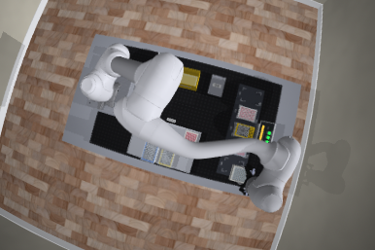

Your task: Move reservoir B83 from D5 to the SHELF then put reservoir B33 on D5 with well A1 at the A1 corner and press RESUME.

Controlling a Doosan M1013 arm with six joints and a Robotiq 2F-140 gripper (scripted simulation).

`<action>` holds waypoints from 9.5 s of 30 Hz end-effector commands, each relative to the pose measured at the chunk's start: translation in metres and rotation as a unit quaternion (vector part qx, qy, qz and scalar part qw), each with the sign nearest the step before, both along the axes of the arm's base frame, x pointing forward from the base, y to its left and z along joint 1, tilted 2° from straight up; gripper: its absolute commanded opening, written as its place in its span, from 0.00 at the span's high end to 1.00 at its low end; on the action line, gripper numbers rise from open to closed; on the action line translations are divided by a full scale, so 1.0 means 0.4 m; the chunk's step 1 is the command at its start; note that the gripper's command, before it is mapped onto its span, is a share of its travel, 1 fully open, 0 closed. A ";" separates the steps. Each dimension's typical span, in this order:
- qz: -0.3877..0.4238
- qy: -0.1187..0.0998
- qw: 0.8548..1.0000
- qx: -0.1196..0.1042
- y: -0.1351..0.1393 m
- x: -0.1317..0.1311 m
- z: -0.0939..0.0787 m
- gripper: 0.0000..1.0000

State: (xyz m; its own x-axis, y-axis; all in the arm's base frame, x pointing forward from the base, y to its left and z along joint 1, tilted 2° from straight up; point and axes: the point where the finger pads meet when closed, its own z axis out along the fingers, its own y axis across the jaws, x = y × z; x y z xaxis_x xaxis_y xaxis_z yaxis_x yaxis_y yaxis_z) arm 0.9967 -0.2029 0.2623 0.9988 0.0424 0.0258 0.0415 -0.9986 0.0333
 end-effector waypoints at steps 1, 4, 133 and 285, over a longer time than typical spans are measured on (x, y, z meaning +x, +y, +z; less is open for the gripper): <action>0.000 0.001 1.000 0.001 0.008 -0.005 -0.003 1.00; 0.000 0.001 1.000 0.001 0.007 -0.005 -0.015 1.00; 0.000 0.001 1.000 0.001 -0.016 0.003 -0.494 1.00; 0.000 0.001 1.000 0.001 -0.022 0.017 -0.565 1.00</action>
